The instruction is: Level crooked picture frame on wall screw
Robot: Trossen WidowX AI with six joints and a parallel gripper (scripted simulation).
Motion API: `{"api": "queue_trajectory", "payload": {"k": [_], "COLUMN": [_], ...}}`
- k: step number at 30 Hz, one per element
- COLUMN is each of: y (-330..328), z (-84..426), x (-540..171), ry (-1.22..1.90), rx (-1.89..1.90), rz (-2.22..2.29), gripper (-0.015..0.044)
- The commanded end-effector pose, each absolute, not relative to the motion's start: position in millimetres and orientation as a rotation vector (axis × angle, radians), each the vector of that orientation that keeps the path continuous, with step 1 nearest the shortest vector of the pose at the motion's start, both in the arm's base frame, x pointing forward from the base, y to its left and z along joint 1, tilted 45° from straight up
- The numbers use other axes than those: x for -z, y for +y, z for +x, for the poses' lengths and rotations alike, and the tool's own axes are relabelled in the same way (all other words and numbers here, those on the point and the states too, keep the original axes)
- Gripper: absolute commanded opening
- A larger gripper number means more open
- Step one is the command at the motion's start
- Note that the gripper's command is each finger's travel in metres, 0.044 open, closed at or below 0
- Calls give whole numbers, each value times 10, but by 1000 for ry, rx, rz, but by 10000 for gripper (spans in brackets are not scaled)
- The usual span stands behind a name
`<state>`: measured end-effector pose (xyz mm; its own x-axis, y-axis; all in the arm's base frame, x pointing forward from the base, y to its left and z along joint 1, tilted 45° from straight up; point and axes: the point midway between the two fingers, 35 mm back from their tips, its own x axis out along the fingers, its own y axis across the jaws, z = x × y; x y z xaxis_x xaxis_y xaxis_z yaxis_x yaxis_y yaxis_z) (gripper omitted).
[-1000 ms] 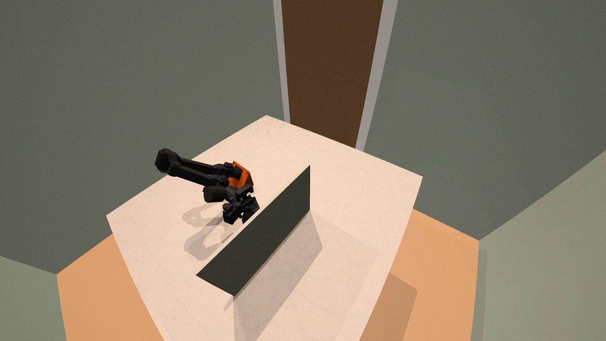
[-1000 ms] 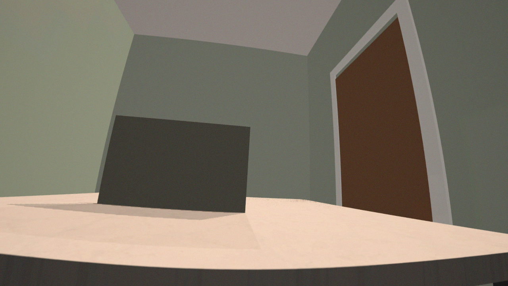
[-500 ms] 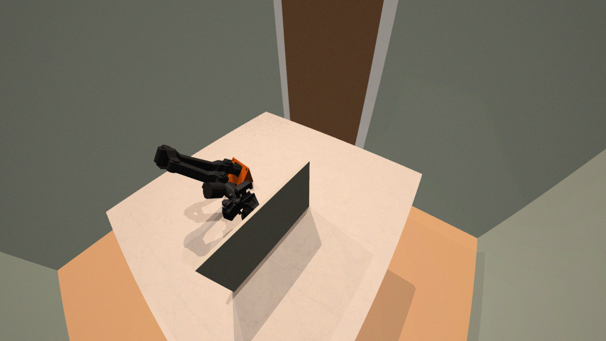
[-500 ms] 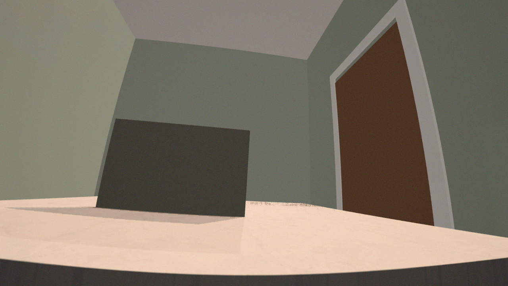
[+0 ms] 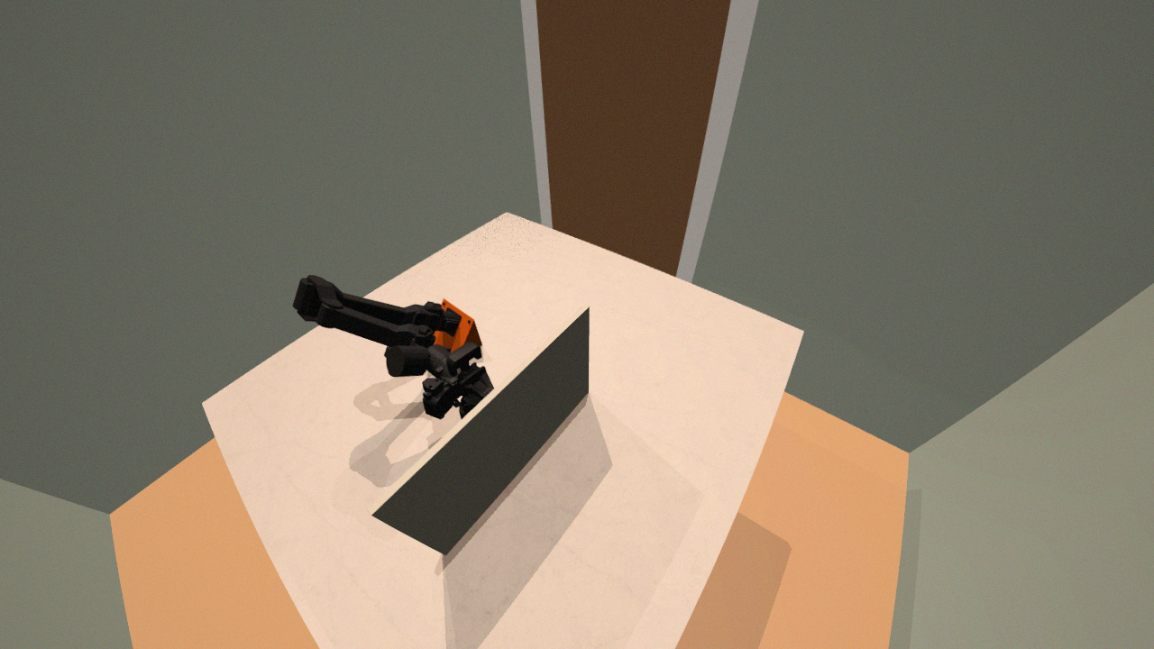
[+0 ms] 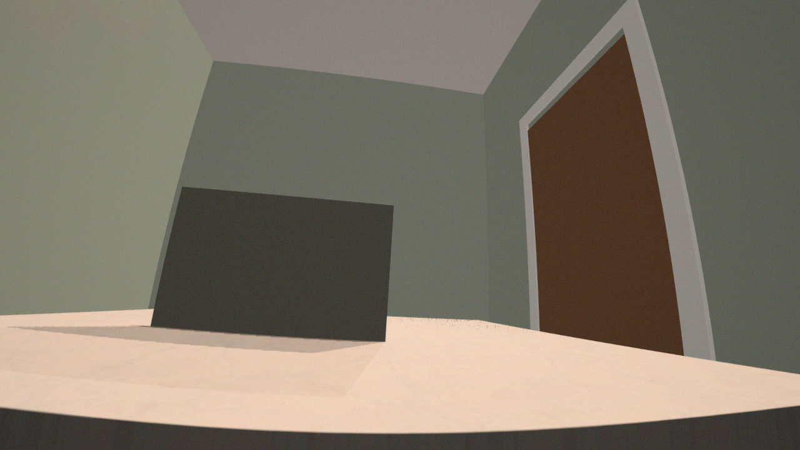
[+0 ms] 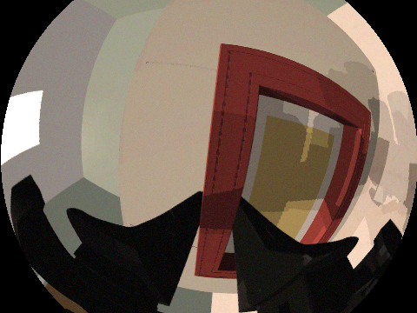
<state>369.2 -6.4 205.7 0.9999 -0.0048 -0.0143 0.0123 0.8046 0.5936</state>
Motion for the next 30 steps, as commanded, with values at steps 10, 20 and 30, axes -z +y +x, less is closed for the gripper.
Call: {"api": "queue_trajectory", "payload": {"k": [10,20,30], "y": [-2,5,-7], "z": [3691,3691,3691], "x": [-2103,-2108,-2099], "ry": [9,9,9], "rx": [-6,-6,-6], "rz": [635,635,635], "gripper": [0,0,0]}}
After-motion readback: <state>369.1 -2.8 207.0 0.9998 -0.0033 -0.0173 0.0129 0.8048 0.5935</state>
